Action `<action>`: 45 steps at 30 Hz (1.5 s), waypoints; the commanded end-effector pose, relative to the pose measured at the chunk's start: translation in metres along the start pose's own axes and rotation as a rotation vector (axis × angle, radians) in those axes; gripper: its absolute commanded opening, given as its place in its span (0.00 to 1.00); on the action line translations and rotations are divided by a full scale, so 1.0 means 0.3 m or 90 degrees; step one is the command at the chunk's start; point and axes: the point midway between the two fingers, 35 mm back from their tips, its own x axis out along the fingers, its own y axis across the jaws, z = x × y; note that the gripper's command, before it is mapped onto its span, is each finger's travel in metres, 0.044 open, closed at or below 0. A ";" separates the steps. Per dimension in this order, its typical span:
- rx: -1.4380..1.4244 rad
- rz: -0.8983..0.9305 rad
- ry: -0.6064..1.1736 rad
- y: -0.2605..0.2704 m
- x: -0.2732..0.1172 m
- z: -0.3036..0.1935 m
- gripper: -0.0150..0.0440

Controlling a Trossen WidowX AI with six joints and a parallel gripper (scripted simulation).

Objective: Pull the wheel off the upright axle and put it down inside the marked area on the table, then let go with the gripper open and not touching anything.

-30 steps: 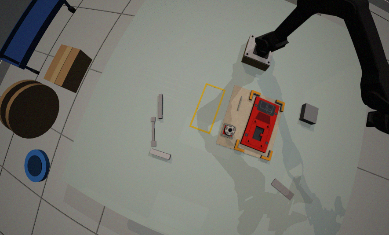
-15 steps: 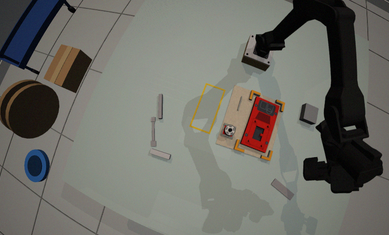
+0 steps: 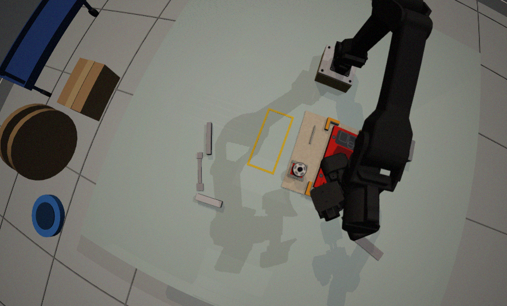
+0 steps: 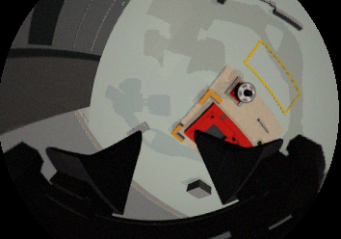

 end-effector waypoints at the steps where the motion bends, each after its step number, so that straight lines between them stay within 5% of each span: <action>1: 0.198 -0.137 -0.038 -0.207 -0.006 0.107 0.76; 7: 0.391 -0.268 -0.088 -0.410 -0.060 0.178 0.76; 25: 0.391 -0.268 -0.088 -0.379 -0.042 0.171 0.76; 36: 0.391 -0.268 -0.088 -0.479 0.177 0.173 0.76; 45: 0.391 -0.268 -0.088 -0.480 0.182 0.174 0.76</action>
